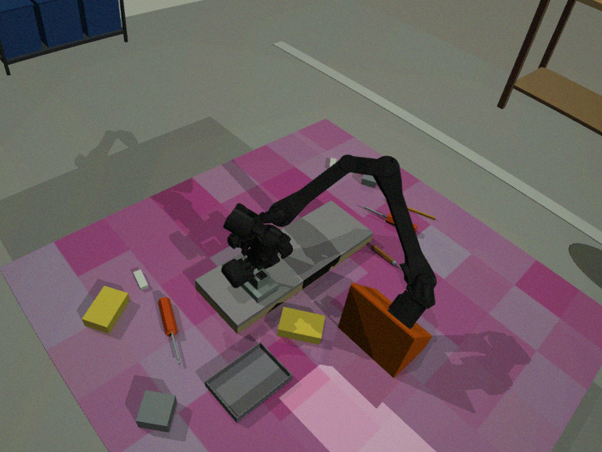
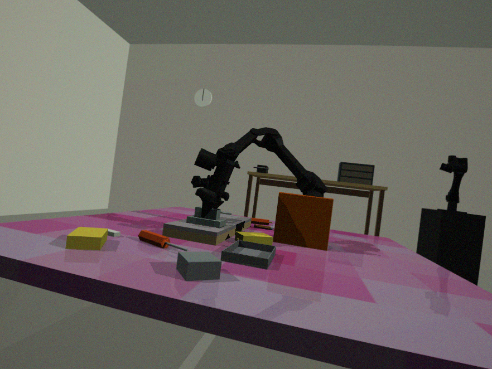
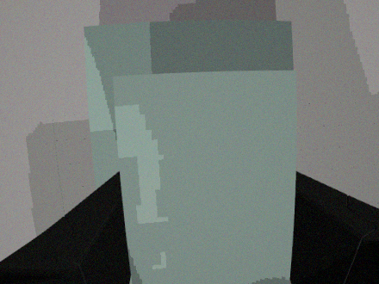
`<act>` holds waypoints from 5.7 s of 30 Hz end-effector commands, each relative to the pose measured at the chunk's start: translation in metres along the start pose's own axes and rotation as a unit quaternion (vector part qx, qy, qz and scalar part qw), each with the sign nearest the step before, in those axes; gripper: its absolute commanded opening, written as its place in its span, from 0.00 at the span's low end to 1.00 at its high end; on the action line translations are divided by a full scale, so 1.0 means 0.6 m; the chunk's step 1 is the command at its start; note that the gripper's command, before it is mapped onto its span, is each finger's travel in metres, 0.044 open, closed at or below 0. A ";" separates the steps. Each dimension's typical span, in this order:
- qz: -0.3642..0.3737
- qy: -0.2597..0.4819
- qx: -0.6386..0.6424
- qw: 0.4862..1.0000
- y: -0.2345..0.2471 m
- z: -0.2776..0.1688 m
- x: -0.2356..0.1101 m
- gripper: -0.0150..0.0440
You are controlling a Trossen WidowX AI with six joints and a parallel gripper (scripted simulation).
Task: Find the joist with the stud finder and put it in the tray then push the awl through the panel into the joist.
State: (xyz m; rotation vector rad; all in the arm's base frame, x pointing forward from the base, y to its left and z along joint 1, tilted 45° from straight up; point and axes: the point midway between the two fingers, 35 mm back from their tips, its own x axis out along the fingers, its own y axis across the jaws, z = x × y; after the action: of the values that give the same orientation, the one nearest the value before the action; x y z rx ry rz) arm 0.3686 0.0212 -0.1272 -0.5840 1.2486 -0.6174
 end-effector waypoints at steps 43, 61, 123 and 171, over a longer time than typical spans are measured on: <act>0.004 0.001 0.002 1.000 0.060 0.001 -0.001 0.25; 0.002 0.001 0.001 1.000 -0.003 0.000 0.001 0.25; -0.001 0.002 -0.001 1.000 -0.221 0.000 0.003 0.25; -0.003 0.002 -0.002 1.000 -0.390 0.001 0.003 0.25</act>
State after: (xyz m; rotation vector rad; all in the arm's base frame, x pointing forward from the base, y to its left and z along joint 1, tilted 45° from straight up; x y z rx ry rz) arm 0.3451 -0.1394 0.0319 -0.5900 1.2521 -0.6176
